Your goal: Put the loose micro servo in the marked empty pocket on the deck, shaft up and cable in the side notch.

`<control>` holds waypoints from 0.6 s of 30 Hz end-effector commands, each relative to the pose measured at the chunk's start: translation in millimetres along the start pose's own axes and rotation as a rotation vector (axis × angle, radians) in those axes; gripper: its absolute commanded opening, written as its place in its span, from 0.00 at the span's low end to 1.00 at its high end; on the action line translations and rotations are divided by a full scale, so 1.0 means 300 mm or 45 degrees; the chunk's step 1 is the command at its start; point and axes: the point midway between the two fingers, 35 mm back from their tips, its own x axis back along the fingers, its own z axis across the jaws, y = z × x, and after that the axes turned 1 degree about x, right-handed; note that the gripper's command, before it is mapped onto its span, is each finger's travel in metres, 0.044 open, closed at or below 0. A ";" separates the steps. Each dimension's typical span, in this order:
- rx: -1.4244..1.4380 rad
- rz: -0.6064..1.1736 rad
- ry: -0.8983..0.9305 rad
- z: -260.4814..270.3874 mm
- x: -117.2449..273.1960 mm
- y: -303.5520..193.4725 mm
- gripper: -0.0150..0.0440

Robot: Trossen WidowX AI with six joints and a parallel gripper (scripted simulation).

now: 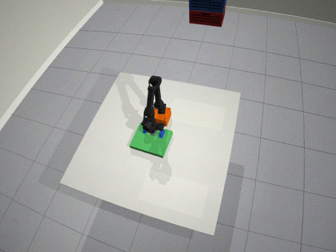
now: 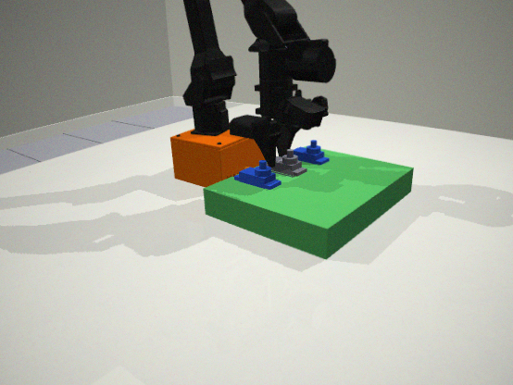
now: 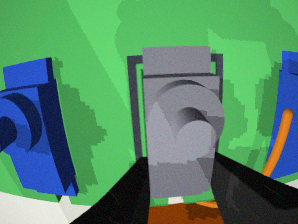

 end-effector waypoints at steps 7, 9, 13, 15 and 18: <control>0.001 -0.003 -0.002 0.001 0.068 0.001 0.57; 0.001 -0.003 -0.002 0.001 0.111 -0.009 0.57; 0.001 -0.003 -0.002 0.002 0.117 -0.005 0.57; 0.001 -0.003 -0.002 0.002 0.118 -0.003 0.57; 0.005 -0.002 0.000 0.002 0.116 0.011 0.66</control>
